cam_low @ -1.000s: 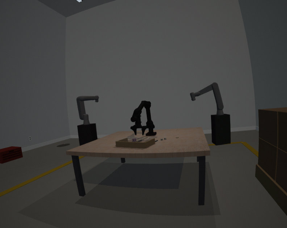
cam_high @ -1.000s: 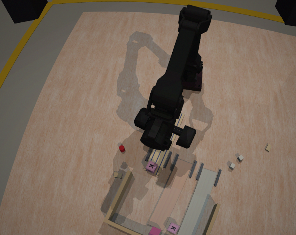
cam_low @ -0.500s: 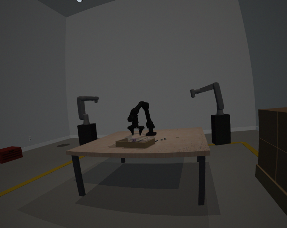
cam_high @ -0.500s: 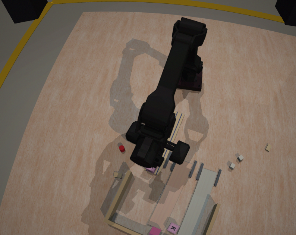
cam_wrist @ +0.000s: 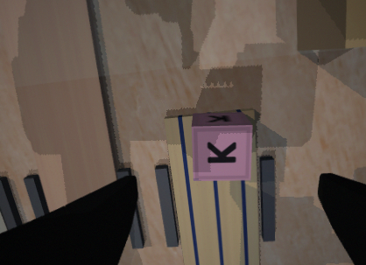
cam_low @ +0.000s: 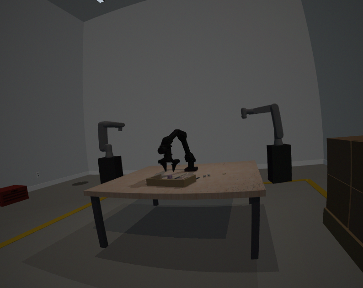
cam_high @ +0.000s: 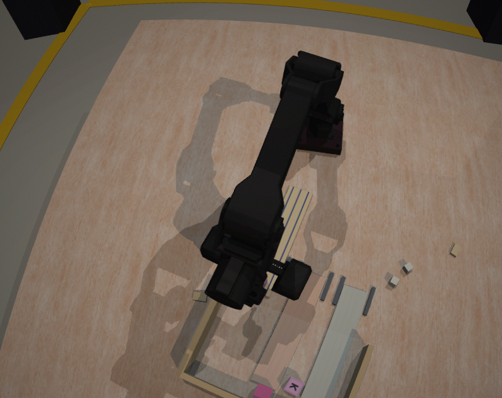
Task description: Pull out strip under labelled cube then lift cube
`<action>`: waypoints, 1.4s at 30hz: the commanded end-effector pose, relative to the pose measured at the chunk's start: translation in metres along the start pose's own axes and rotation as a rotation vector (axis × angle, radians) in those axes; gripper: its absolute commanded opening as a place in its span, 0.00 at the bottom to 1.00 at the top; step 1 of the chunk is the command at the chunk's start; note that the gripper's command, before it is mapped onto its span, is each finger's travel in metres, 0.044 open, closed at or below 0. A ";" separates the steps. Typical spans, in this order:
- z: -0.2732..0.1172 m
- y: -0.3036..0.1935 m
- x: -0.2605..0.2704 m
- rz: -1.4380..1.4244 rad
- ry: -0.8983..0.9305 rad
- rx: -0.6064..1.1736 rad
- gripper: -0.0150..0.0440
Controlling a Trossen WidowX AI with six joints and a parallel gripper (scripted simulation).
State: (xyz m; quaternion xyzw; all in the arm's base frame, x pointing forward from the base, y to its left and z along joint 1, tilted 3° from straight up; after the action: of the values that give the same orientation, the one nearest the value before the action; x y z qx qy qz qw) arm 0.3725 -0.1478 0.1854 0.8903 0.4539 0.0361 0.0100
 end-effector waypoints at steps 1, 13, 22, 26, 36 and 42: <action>0.005 0.003 0.000 -0.004 -0.002 0.000 0.73; 0.025 0.003 0.000 -0.004 -0.002 0.000 0.68; 0.040 0.003 0.000 -0.004 -0.002 0.000 0.68; 0.046 0.003 0.000 -0.004 -0.001 0.000 0.68; 0.053 0.002 0.000 -0.004 -0.001 0.000 0.68; 0.051 0.004 0.000 -0.004 0.002 -0.005 0.54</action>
State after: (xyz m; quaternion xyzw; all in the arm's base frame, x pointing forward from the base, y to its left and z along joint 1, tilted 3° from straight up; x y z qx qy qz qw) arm 0.3793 -0.1488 0.1346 0.8892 0.4557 0.0380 0.0120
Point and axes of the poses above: the point midway between the two fingers, 35 mm back from their tips, its own z axis out along the fingers, its own x axis across the jaws, y = z × x, the point moved 9 cm from there along -z, back along the fingers, and after that the axes turned 10 degrees about z, right-handed, at the moved point
